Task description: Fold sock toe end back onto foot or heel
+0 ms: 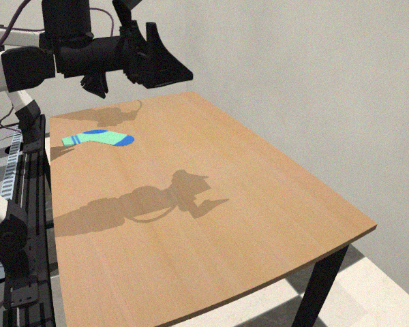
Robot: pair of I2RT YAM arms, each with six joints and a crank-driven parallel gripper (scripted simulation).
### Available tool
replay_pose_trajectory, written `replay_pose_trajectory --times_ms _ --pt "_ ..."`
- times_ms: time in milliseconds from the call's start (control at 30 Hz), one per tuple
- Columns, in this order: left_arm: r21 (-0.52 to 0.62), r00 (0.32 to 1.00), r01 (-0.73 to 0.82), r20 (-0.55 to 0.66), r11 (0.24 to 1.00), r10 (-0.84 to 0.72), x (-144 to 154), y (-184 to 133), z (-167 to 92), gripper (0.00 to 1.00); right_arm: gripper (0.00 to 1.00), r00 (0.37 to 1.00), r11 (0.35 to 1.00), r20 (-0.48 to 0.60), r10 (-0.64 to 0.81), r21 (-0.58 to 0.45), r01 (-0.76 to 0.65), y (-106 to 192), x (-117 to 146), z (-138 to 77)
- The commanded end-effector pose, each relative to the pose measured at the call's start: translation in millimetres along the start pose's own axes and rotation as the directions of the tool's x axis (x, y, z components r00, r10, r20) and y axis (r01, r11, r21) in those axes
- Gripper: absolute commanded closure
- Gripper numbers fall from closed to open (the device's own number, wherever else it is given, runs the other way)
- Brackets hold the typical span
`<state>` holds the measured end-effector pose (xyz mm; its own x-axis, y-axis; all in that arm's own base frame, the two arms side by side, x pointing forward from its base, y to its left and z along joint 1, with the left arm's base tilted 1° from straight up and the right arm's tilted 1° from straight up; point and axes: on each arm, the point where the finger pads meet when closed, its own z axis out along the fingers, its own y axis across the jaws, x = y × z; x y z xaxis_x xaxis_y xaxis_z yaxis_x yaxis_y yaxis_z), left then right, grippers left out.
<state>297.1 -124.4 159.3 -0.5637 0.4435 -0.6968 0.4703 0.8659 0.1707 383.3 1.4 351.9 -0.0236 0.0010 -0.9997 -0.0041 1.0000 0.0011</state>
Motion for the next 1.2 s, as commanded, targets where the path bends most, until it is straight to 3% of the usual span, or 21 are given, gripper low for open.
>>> replay_pose_trajectory --times_ms 0,200,233,300,467,500,700,800,1000,1067,1167 --pt "-0.035 0.979 0.080 0.193 0.996 -0.072 -53 21 -14 0.60 0.00 1.000 1.000 0.028 -0.001 0.004 0.001 -1 -10 -1" --pt "-0.082 0.946 0.173 0.291 0.981 -0.143 -76 54 -15 0.60 0.00 1.000 1.000 0.028 -0.001 0.004 0.001 -1 -10 -1" --pt "-0.090 0.925 0.191 0.350 0.977 -0.149 -86 61 -31 0.60 0.00 1.000 1.000 0.028 -0.001 0.004 0.001 -1 -10 -1" --pt "-0.103 0.911 0.218 0.379 0.971 -0.164 -94 72 -32 0.60 0.00 1.000 1.000 0.028 -0.001 0.004 0.001 -1 -10 -1" --pt "-0.121 0.887 0.256 0.424 0.959 -0.183 -100 88 -36 0.60 0.00 1.000 1.000 0.028 -0.001 0.004 0.001 -1 -10 -1" --pt "-0.127 0.864 0.264 0.472 0.956 -0.176 -111 94 -52 0.60 0.00 1.000 1.000 0.028 -0.001 0.004 0.001 -1 -10 -1" --pt "-0.160 0.803 0.337 0.563 0.928 -0.194 -127 127 -66 0.60 0.00 1.000 1.000 0.028 -0.001 0.004 0.001 -1 -10 -1" --pt "-0.172 0.753 0.367 0.632 0.914 -0.183 -139 142 -88 0.60 0.00 1.000 1.000 0.028 -0.001 0.004 0.001 -1 -10 -1" --pt "-0.189 0.714 0.404 0.677 0.895 -0.179 -147 163 -97 0.60 0.00 1.000 1.000 0.028 -0.001 0.004 0.001 -1 -10 -1" --pt "-0.199 0.671 0.417 0.726 0.887 -0.153 -154 170 -121 0.60 0.00 1.000 1.000 0.028 -0.001 0.004 0.001 -1 -10 -1" --pt "-0.212 0.638 0.443 0.757 0.871 -0.140 -159 185 -132 0.60 0.00 1.000 1.000 0.028 -0.001 0.004 0.001 -1 -10 -1"
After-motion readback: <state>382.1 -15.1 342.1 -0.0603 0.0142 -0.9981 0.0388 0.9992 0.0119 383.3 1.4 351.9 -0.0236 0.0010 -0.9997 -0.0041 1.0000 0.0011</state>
